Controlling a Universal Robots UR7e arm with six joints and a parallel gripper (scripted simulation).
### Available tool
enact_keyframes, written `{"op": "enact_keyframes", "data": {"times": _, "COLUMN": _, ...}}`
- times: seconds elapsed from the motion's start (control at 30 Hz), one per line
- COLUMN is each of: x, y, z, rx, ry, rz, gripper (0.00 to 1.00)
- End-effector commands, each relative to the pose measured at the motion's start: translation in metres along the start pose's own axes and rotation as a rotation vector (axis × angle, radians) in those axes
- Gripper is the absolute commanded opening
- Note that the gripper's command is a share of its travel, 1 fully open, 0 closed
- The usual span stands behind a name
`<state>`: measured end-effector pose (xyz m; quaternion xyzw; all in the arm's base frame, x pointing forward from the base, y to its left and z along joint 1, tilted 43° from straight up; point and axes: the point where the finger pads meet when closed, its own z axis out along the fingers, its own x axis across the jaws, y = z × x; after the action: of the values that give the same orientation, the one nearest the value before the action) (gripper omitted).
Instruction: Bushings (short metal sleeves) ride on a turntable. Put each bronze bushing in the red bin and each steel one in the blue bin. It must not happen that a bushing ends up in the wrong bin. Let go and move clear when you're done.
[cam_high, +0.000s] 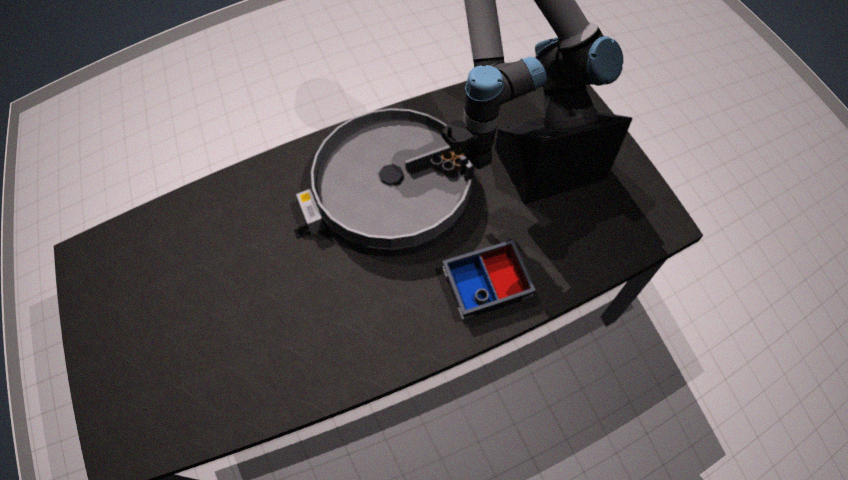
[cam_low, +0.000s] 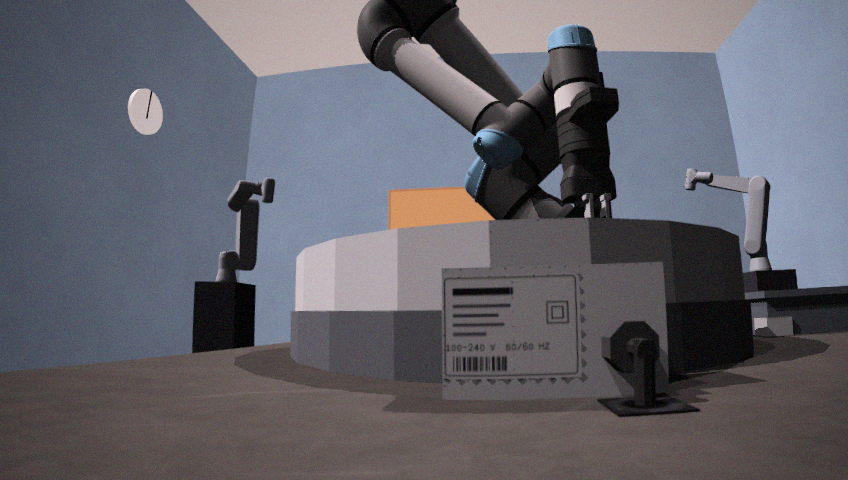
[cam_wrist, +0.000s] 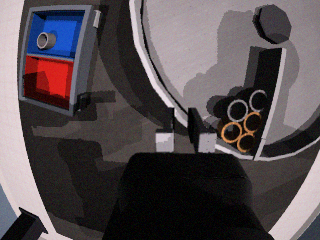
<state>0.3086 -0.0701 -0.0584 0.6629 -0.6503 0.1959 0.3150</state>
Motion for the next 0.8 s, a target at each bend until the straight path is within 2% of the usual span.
{"op": "enact_keyframes", "data": {"times": 0.0, "x": 0.015, "y": 0.006, "z": -0.001, "rx": 0.007, "ry": -0.004, "rz": 0.051, "gripper": 0.40}}
{"op": "enact_keyframes", "data": {"times": 0.03, "x": 0.015, "y": 0.006, "z": -0.001, "rx": 0.007, "ry": -0.004, "rz": 0.051, "gripper": 0.40}}
{"op": "enact_keyframes", "data": {"times": 0.13, "x": 0.046, "y": 0.023, "z": 0.001, "rx": 0.007, "ry": -0.005, "rz": 0.186, "gripper": 0.40}}
{"op": "enact_keyframes", "data": {"times": 0.23, "x": 0.065, "y": 0.033, "z": 0.002, "rx": 0.006, "ry": -0.005, "rz": 0.269, "gripper": 0.40}}
{"op": "enact_keyframes", "data": {"times": 0.67, "x": 0.067, "y": 0.034, "z": 0.002, "rx": 0.007, "ry": -0.005, "rz": 0.276, "gripper": 0.40}}
{"op": "enact_keyframes", "data": {"times": 0.77, "x": 0.066, "y": 0.033, "z": 0.011, "rx": 0.006, "ry": -0.004, "rz": 0.274, "gripper": 0.40}}
